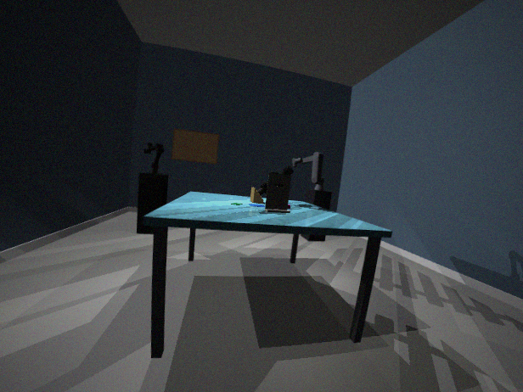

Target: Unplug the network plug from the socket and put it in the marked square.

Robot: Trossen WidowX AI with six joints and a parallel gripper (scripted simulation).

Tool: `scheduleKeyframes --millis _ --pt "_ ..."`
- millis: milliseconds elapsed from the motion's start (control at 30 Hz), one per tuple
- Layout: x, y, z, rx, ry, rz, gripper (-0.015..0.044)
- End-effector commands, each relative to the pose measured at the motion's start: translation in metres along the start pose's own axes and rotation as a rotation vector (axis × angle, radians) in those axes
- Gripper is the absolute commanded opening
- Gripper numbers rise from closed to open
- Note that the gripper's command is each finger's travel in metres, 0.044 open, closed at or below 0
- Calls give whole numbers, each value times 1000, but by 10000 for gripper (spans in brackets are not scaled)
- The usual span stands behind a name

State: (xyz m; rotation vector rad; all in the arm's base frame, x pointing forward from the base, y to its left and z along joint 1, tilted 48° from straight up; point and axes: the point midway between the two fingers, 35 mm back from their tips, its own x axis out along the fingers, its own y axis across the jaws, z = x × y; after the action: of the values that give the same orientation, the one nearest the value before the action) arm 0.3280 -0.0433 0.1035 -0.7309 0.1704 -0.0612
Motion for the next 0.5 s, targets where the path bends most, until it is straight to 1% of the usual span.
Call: scheduleKeyframes --millis 0,467 --pt "-3 0 0 -4 -3 1 0" --pt "-12 0 -4 -4 -3 1 0"
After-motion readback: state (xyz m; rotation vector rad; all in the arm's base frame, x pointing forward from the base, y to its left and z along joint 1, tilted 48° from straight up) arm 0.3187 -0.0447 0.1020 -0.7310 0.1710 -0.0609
